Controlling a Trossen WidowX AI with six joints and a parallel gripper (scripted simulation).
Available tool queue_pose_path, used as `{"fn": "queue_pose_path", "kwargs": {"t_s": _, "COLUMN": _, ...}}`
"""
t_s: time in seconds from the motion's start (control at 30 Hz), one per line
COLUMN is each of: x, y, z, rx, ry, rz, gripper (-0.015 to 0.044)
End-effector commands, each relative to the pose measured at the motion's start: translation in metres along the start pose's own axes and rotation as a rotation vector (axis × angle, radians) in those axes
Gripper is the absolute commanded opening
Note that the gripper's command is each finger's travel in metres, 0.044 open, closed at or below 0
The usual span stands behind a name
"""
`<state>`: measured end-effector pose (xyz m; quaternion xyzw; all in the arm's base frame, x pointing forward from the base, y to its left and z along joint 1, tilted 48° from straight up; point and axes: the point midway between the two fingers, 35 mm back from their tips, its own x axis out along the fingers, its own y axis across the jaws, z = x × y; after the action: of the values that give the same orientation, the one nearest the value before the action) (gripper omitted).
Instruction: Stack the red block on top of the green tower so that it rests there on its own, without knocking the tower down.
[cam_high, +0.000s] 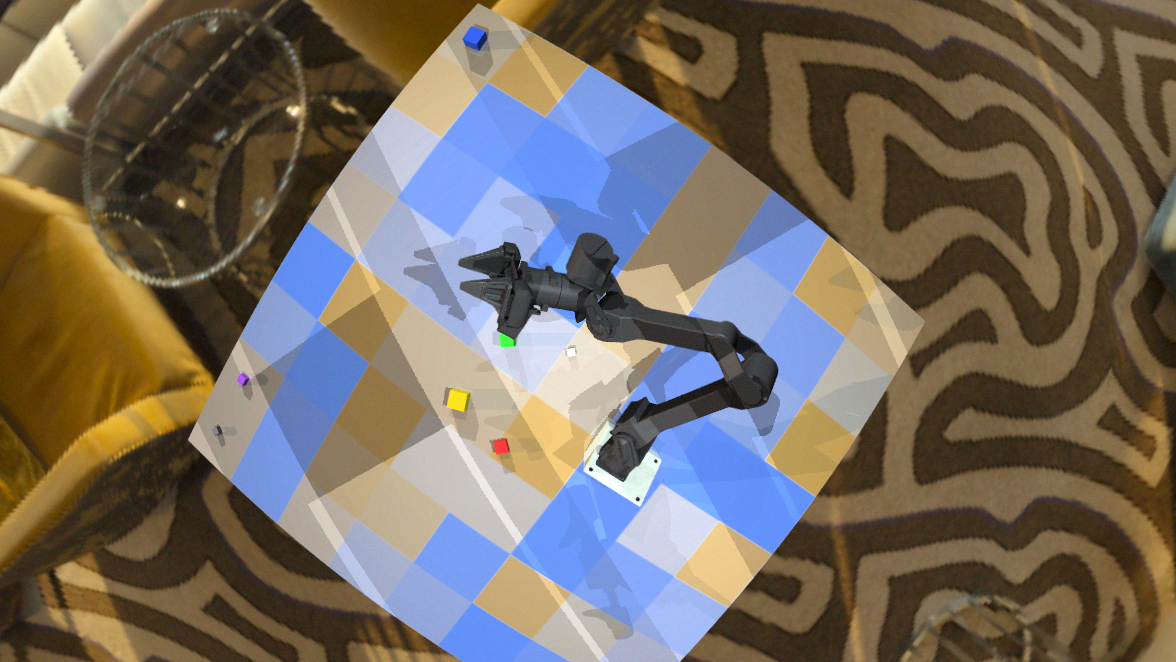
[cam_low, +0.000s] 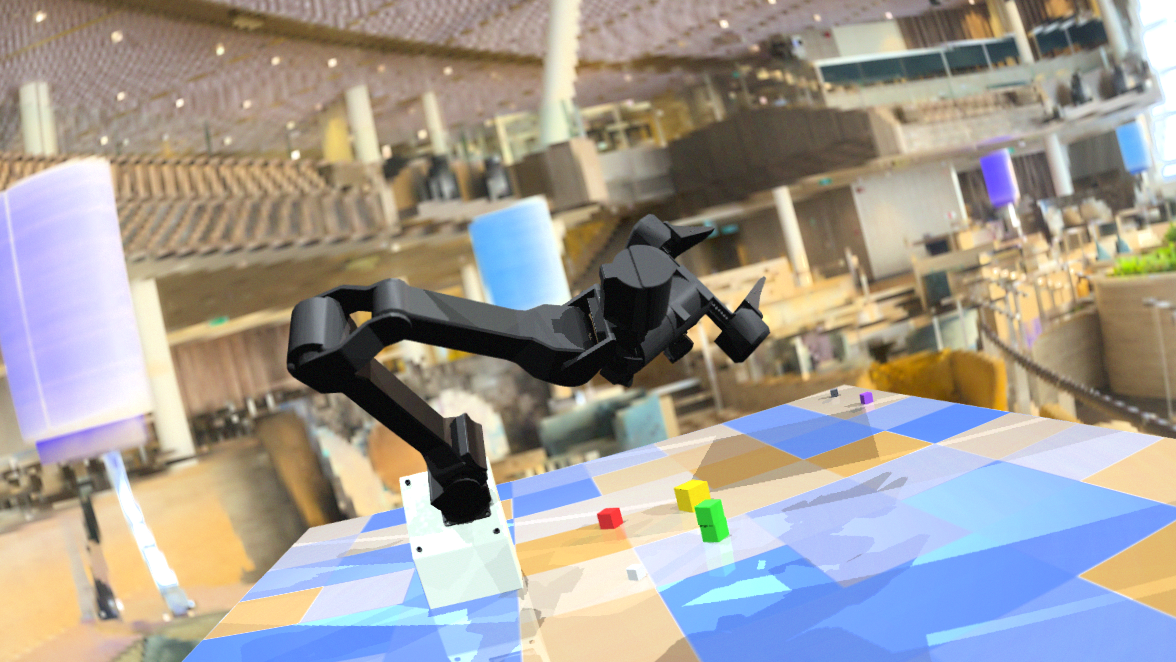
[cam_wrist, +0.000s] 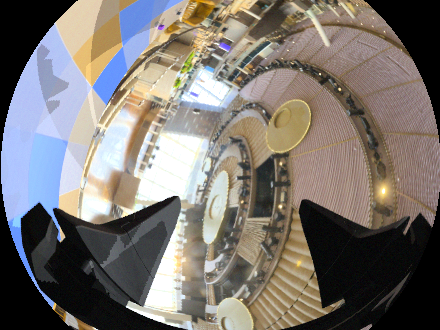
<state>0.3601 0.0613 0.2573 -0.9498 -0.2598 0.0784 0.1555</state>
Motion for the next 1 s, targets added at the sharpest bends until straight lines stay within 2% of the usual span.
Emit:
{"fn": "queue_pose_path", "kwargs": {"t_s": 0.0, "x": 0.001, "y": 0.000, "z": 0.001, "rx": 0.010, "ry": -0.003, "rz": 0.001, "gripper": 0.0426}}
{"fn": "queue_pose_path", "kwargs": {"t_s": 0.03, "x": 0.002, "y": 0.001, "z": 0.003, "rx": 0.041, "ry": -0.011, "rz": 0.006, "gripper": 0.0440}}
{"fn": "queue_pose_path", "kwargs": {"t_s": 0.47, "x": 0.036, "y": 0.015, "z": 0.077, "rx": 0.794, "ry": -0.214, "rz": 0.211, "gripper": 0.0440}}
{"fn": "queue_pose_path", "kwargs": {"t_s": 0.97, "x": 0.047, "y": 0.020, "z": 0.174, "rx": 1.527, "ry": -0.301, "rz": 0.664, "gripper": 0.0440}}
